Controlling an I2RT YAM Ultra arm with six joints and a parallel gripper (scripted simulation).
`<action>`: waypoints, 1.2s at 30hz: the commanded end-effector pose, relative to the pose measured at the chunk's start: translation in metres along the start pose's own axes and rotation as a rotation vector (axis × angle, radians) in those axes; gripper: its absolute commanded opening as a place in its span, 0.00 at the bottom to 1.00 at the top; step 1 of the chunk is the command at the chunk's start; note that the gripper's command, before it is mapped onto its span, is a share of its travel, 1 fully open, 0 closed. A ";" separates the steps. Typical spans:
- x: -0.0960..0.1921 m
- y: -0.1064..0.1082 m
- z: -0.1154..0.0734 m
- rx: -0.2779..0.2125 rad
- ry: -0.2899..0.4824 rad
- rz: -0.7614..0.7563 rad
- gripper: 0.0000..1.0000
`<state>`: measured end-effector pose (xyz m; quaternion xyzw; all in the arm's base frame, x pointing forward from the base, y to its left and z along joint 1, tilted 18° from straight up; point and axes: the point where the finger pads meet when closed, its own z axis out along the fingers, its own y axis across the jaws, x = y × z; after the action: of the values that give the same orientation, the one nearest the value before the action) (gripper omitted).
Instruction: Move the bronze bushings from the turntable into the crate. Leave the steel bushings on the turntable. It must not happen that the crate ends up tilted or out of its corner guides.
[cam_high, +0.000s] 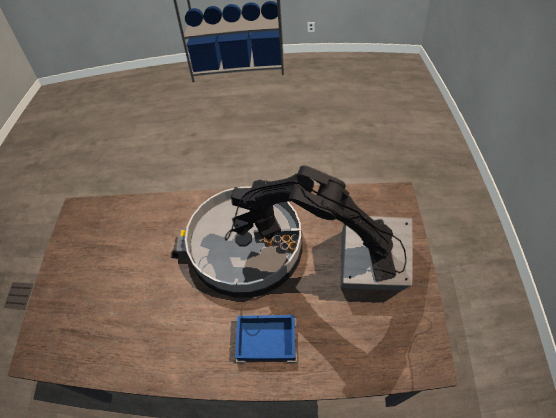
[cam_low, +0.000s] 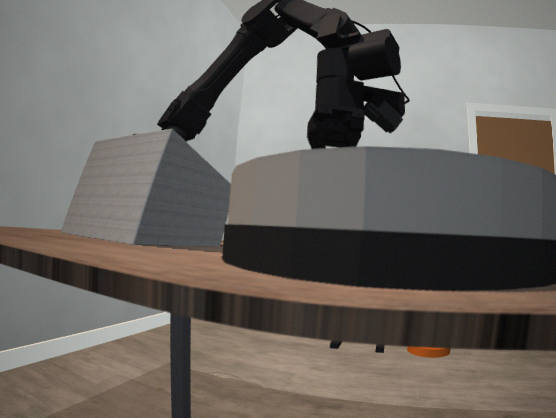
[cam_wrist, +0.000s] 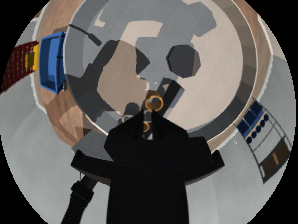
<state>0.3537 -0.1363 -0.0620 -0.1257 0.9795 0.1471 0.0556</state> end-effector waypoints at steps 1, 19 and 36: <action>0.001 0.008 -0.010 -0.004 -0.008 0.007 0.13; 0.001 0.008 -0.010 -0.004 -0.008 0.007 0.13; 0.002 0.007 0.022 -0.014 0.000 0.005 0.13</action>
<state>0.3556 -0.1322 -0.0662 -0.1275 0.9797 0.1418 0.0620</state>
